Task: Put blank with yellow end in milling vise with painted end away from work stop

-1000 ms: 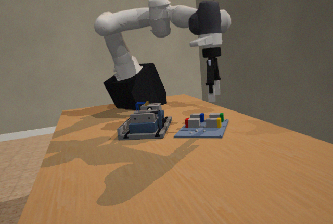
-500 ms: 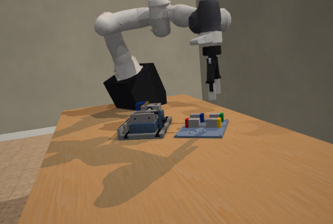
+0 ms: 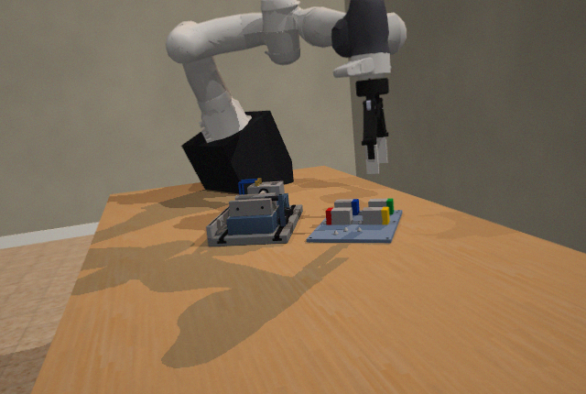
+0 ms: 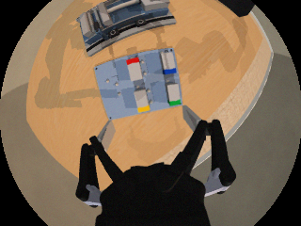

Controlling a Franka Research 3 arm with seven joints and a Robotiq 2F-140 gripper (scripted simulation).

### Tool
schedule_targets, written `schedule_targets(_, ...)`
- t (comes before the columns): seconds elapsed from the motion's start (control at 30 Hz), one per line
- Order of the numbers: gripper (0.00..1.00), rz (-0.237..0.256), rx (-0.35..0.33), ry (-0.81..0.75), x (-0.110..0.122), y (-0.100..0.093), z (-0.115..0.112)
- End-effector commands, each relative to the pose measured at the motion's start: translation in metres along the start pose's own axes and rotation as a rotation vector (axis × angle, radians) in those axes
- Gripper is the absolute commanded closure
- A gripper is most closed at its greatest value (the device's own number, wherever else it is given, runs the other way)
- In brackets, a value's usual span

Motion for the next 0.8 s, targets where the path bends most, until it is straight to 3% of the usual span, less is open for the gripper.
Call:
schedule_targets(0.0,0.0,0.001,0.003,-0.005,0.0003,-0.0043,0.0009)
schedule_targets(0.77,0.0,0.001,0.003,-0.005,0.0006,-0.0073,0.0013)
Point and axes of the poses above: the point where the finger pads meet when closed, its own y axis out along the fingers, its own x axis across the jaws, z = x × y, the point moved 1 cm from there along -y, back along the fingers, and after that the axes turned 4 degrees about -y, right-handed, at the moved point
